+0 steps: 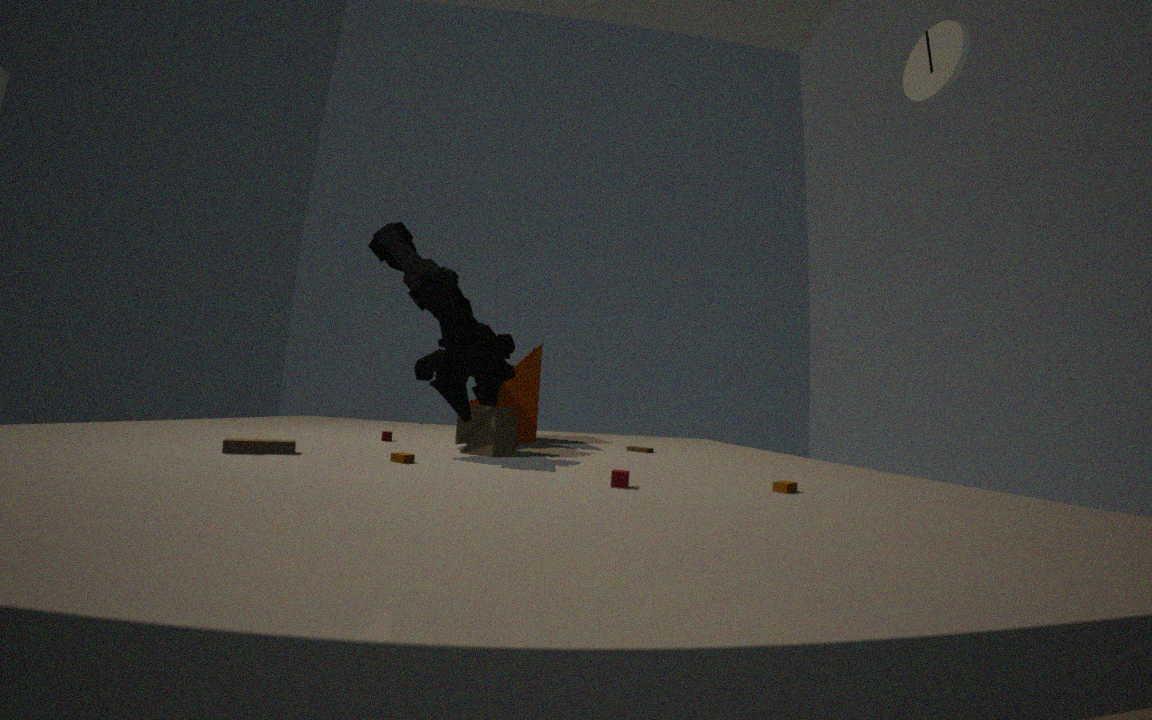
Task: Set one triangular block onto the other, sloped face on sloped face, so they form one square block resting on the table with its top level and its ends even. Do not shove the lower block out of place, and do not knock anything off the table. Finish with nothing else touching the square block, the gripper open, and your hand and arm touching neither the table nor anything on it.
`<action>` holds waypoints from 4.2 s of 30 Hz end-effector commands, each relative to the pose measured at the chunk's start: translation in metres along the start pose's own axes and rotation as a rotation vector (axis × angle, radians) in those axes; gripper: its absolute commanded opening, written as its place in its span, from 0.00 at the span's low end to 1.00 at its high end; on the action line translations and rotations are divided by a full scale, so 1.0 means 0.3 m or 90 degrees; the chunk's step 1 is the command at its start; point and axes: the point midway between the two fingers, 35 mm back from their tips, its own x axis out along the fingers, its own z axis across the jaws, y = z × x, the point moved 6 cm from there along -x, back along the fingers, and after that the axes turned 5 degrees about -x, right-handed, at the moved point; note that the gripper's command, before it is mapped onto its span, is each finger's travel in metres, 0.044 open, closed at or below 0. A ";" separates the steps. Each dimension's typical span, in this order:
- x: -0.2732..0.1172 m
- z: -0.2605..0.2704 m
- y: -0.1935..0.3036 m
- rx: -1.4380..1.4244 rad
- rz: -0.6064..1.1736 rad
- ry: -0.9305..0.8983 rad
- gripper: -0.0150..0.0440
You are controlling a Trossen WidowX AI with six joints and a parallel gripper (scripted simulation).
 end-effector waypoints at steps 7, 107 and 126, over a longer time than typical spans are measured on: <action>0.022 0.002 -0.004 -0.004 -0.004 -0.002 0.25; -0.303 -0.006 -0.010 -0.004 -0.008 0.000 1.00; -0.303 -0.006 -0.010 -0.004 -0.008 0.000 1.00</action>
